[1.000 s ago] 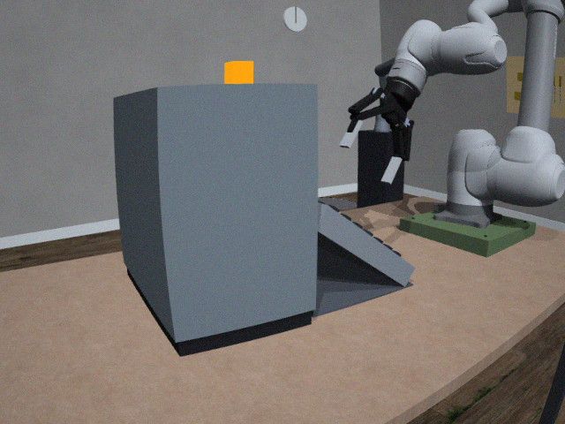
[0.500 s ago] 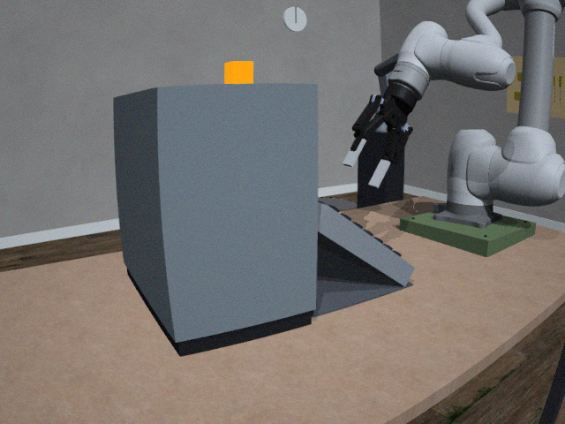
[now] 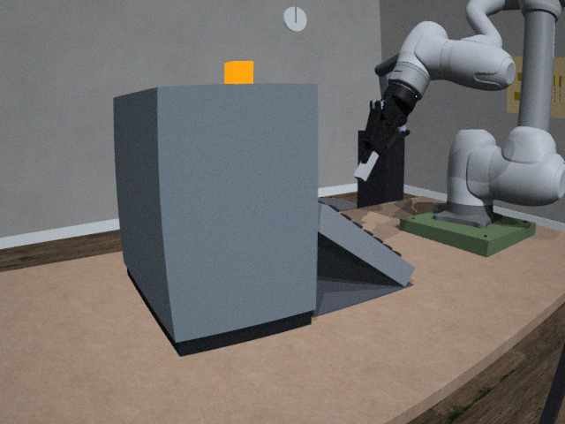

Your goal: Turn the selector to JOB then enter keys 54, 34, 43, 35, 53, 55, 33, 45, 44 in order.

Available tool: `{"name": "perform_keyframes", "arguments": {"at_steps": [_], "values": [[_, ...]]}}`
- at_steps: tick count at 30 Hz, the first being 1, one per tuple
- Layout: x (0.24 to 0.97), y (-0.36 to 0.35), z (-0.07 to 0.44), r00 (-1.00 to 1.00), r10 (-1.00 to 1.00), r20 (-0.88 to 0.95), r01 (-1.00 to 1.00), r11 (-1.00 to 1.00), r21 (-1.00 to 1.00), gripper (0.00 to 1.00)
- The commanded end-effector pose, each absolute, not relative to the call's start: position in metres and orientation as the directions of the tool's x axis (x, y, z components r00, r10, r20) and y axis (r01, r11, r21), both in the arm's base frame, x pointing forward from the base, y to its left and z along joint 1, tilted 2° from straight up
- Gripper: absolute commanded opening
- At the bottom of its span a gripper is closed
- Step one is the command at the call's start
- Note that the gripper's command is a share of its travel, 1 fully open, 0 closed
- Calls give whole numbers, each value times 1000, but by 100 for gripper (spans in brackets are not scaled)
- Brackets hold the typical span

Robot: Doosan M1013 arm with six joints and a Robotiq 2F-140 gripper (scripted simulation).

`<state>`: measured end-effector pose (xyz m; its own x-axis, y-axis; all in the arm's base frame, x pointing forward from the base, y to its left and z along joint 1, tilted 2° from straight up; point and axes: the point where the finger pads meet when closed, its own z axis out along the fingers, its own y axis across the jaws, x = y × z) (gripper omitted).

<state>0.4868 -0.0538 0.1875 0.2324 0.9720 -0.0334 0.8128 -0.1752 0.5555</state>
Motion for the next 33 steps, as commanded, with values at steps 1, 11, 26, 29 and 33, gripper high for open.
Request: {"name": "perform_keyframes", "arguments": {"at_steps": [1,11,26,29,33], "values": [[487,-54,187,232,972,-33,813,-175,555,0],[487,-54,187,232,972,-33,813,-175,555,0],[523,-65,130,232,972,-33,813,-175,555,0],[524,-65,129,232,972,-33,813,-175,555,0],[525,-65,128,232,972,-33,813,-175,555,0]]}}
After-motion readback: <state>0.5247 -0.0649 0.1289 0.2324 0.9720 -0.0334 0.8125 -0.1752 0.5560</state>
